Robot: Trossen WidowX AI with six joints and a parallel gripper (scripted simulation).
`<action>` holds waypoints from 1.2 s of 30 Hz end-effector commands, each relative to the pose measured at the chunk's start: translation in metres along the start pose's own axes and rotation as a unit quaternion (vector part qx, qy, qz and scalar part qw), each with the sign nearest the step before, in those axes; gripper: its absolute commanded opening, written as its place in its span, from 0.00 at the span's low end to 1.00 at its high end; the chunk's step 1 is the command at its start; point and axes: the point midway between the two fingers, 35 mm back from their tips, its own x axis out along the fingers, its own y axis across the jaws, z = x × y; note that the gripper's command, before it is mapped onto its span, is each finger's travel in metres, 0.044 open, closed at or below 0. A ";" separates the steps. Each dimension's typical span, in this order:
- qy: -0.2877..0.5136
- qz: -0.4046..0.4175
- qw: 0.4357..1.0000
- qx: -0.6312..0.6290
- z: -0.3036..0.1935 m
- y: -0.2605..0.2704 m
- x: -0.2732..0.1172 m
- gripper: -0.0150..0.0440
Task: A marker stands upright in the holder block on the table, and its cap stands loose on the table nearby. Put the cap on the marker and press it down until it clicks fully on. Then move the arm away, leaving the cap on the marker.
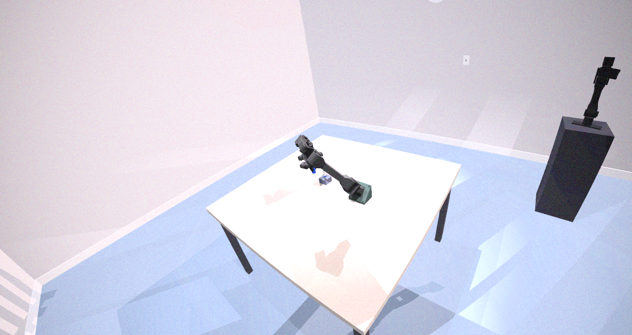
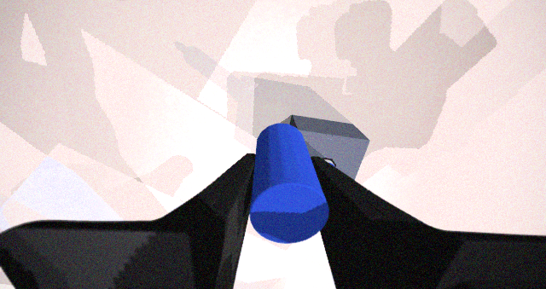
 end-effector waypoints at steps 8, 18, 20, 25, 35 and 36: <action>0.004 0.003 1.000 0.000 -0.028 -0.032 -0.015 0.25; 0.004 0.009 1.000 -0.002 -0.048 -0.051 -0.025 0.25; 0.004 0.009 1.000 -0.002 -0.048 -0.050 -0.023 0.25; 0.004 0.009 1.000 -0.002 -0.048 -0.050 -0.019 0.25; 0.004 0.009 1.000 -0.002 -0.047 -0.050 -0.006 0.25; 0.004 0.009 1.000 -0.002 -0.047 -0.051 -0.004 0.25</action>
